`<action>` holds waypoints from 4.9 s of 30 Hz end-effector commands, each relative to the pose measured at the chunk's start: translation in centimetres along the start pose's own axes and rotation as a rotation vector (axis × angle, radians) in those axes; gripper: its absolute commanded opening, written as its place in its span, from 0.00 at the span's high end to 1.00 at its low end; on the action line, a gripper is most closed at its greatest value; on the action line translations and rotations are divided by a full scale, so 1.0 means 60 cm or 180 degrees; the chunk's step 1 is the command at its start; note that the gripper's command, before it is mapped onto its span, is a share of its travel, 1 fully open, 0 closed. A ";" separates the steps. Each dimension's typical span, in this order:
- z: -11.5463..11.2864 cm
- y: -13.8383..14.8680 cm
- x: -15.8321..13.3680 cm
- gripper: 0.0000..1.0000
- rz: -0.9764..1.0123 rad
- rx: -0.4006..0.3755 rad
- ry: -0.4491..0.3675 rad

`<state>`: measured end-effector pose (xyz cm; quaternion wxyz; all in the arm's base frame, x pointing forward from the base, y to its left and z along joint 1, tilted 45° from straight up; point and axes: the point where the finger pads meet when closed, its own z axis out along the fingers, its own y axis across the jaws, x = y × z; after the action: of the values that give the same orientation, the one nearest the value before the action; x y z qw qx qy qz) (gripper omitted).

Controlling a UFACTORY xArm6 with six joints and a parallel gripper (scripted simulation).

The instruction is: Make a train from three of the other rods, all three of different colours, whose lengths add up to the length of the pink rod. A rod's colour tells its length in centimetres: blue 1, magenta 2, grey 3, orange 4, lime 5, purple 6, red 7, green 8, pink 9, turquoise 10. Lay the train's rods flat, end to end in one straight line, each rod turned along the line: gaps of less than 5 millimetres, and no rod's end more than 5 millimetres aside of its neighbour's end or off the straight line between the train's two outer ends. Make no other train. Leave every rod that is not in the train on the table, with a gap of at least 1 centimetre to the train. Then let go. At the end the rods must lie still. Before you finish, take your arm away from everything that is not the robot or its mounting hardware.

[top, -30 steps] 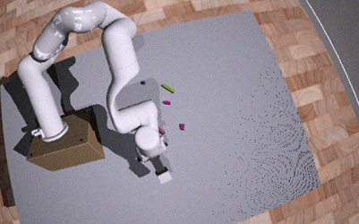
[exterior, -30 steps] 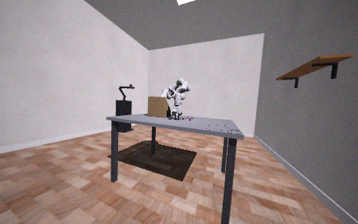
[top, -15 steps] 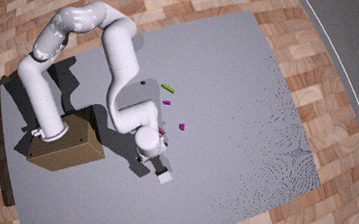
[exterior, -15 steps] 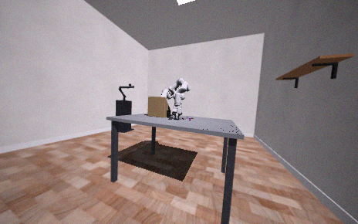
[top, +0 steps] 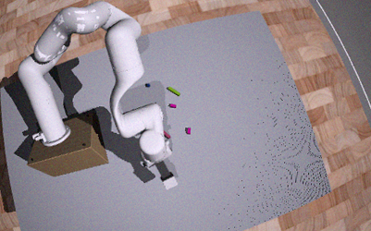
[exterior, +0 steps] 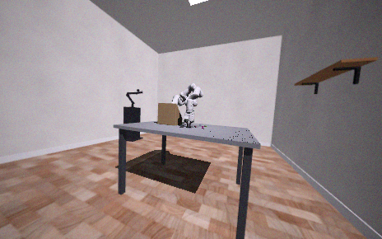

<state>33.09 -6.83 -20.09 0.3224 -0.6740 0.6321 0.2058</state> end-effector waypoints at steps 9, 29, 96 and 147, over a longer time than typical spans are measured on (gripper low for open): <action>-0.002 -0.002 0.001 0.96 -0.0003 0.0007 0.0007; -0.002 -0.002 0.001 0.96 -0.0003 0.0007 0.0007; -0.168 -0.093 -0.365 0.96 -0.1413 0.0008 0.0006; -0.022 -0.094 -0.366 0.96 -0.1413 0.0005 0.0009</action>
<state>35.78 7.86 -2.96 0.3590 -0.7967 0.4685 0.1298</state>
